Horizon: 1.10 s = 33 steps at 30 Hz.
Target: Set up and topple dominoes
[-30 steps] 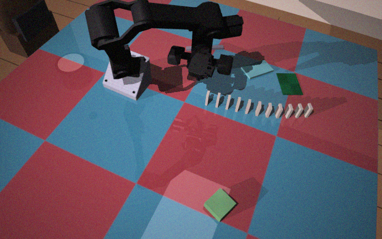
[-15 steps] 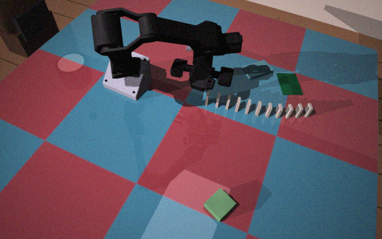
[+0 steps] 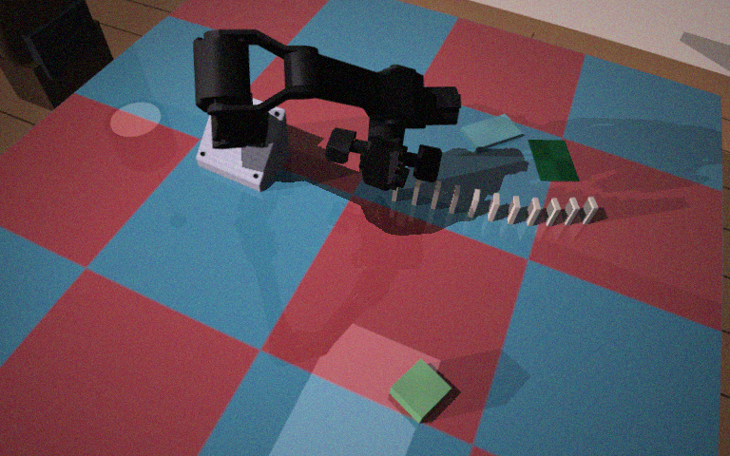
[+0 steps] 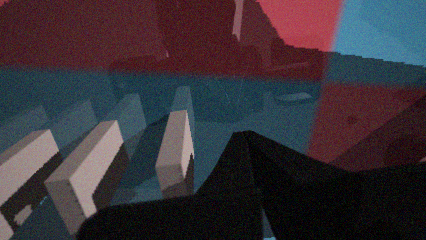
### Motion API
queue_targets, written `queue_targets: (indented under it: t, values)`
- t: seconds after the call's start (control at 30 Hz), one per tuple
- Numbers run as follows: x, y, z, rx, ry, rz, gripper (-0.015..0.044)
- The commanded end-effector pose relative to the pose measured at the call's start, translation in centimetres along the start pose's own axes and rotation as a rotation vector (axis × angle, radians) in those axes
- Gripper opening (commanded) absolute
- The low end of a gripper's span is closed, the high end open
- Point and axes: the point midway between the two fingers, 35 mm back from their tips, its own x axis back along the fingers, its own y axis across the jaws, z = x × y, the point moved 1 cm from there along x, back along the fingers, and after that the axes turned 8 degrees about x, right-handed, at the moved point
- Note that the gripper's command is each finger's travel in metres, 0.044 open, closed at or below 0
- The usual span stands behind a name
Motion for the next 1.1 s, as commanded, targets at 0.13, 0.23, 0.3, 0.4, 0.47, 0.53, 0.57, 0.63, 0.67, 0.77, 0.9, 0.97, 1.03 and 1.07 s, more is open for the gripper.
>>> queue_targets:
  t: [0.13,0.23,0.3,0.4,0.47,0.53,0.57,0.63,0.67,0.77,0.9,0.97,1.03,1.07]
  values:
    - [0.2,1.5,-0.3,-0.001,-0.005,-0.007,0.0000]
    - [0.2,2.0,-0.4,-0.001,-0.005,-0.007,0.0000]
    - [0.2,2.3,-0.5,-0.001,-0.005,-0.007,0.0000]
    - [0.2,2.8,-0.5,-0.001,-0.005,-0.008,0.0000]
    - [0.6,2.6,0.6,0.011,0.016,-0.026,0.0000]
    - [2.1,3.6,1.9,0.039,0.040,-0.060,0.0000]
    - [2.7,3.9,1.5,0.032,0.034,-0.052,0.0000]
    - [3.9,4.3,0.7,0.020,0.021,-0.035,0.0000]
    - [4.6,4.5,0.3,0.014,0.014,-0.028,0.0000]
    - [6.1,4.9,-0.7,-0.001,-0.002,-0.010,0.0000]
    - [6.2,4.9,-0.8,-0.002,-0.003,-0.009,0.0000]
    - [6.2,4.9,-0.8,-0.002,-0.003,-0.009,0.0000]
    - [6.2,4.9,-0.8,-0.002,-0.003,-0.009,0.0000]
    - [6.2,4.9,-0.8,-0.002,-0.003,-0.009,0.0000]
